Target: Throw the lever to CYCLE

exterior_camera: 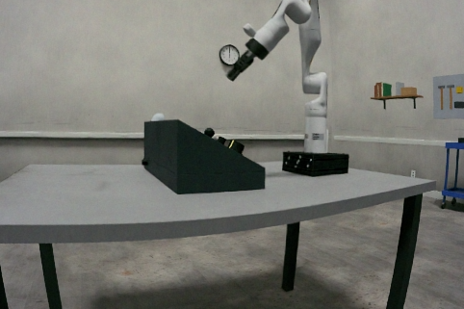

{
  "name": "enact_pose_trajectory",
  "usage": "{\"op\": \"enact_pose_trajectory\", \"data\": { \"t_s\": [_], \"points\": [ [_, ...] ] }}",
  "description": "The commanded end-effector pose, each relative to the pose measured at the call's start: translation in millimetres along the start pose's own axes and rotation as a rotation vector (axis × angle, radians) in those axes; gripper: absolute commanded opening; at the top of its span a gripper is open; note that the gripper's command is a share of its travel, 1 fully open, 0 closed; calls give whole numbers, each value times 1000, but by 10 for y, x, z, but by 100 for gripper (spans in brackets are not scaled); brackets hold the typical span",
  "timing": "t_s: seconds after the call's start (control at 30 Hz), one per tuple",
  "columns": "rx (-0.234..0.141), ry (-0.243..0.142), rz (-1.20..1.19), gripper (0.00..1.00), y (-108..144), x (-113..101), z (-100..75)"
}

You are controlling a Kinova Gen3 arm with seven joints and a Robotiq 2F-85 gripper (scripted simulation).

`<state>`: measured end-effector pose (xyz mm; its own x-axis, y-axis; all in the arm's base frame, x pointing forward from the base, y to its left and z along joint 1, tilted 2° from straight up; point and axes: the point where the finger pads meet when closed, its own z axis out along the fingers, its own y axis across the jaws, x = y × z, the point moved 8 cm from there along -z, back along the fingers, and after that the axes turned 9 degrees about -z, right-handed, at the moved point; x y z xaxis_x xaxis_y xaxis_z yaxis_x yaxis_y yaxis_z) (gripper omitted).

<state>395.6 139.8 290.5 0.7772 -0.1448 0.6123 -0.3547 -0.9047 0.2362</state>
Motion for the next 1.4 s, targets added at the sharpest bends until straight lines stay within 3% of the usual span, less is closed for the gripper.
{"op": "enact_pose_trajectory", "data": {
  "t_s": [0.0,0.17,0.23,0.37,0.5,0.67,0.93,1.37],
  "points": [
    [70,-60,-76,100,100,-200,-61],
    [159,-111,-166,100,218,-471,-151],
    [159,-111,-166,100,218,-471,-151],
    [245,-142,-244,100,327,-716,-241],
    [313,-158,-303,100,414,-906,-315],
    [368,-164,-348,100,484,-1055,-374],
    [396,-164,-370,100,520,-1128,-403],
    [398,-164,-372,100,523,-1135,-405]
  ]
}}
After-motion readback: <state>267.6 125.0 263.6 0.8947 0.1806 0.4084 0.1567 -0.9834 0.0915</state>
